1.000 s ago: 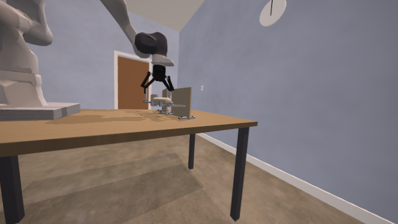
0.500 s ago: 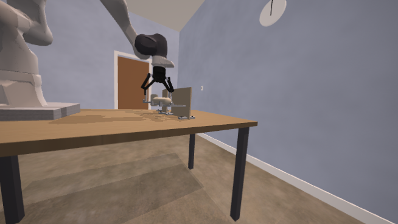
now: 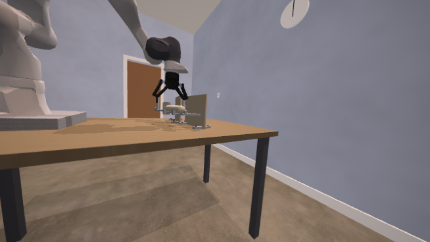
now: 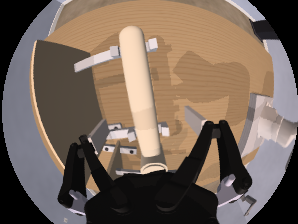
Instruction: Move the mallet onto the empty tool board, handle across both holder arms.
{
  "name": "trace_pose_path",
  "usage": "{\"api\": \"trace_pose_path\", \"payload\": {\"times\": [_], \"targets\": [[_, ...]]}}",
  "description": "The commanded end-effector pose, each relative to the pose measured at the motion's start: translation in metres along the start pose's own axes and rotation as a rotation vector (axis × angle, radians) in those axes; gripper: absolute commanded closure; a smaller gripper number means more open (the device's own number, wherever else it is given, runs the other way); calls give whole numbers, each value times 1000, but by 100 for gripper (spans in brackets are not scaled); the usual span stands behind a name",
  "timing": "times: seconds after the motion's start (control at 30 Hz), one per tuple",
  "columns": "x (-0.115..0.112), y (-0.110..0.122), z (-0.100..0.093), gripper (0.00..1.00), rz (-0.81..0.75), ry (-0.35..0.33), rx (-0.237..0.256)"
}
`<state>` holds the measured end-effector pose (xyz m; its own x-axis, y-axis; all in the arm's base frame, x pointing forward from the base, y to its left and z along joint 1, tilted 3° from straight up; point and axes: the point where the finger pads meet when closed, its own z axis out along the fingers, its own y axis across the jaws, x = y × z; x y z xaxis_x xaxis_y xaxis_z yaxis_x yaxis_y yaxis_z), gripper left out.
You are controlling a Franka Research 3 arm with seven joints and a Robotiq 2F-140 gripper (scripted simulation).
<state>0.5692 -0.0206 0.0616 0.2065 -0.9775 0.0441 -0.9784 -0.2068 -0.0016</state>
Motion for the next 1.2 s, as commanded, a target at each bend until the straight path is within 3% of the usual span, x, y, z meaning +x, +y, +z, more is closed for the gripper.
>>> {"api": "trace_pose_path", "payload": {"times": [0.0, 1.1, 1.13, 1.17], "targets": [[0, 1, 2, 0, 5, 1, 0], [0, 1, 2, 0, 5, 1, 0], [0, 1, 2, 100, 5, 1, 0], [0, 1, 2, 100, 5, 1, 0]]}}
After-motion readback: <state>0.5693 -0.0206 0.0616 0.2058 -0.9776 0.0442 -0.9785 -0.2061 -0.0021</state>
